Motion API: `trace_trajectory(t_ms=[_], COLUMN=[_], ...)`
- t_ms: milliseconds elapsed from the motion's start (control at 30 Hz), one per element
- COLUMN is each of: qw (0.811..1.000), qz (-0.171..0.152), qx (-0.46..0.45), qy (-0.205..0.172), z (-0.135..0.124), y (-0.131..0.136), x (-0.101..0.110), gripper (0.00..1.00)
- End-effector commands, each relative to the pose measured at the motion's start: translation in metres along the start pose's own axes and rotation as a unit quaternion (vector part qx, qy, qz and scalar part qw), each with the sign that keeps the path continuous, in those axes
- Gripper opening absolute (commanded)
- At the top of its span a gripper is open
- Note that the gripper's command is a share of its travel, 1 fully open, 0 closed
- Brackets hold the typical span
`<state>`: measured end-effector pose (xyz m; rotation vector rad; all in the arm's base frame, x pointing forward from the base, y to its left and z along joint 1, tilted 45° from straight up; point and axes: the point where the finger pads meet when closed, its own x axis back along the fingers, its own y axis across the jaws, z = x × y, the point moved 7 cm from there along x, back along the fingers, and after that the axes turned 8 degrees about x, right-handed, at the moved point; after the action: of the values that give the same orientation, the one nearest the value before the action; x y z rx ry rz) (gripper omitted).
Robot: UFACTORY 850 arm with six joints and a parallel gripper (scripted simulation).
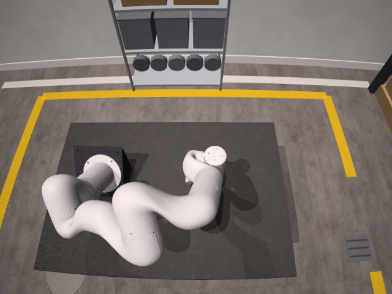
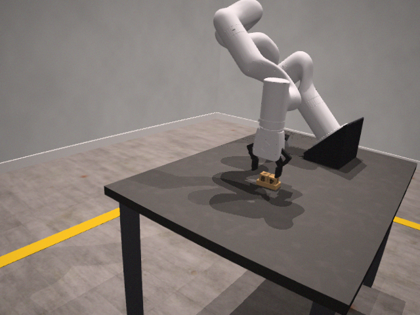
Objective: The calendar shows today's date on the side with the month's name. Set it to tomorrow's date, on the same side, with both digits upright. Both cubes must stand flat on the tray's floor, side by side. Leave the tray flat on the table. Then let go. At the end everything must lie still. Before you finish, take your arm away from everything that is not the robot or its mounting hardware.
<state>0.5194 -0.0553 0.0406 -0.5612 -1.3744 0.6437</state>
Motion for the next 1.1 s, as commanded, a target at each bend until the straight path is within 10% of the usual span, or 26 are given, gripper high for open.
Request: trace_trajectory(t_ms=[0, 1067], qw=[1.0, 0.952], qz=[-0.001, -0.002], qx=[0.019, 0.305], qy=[0.002, 0.001], z=[-0.001, 0.0], y=[-0.005, -0.039], x=[0.001, 0.001], gripper=[1.0, 1.0])
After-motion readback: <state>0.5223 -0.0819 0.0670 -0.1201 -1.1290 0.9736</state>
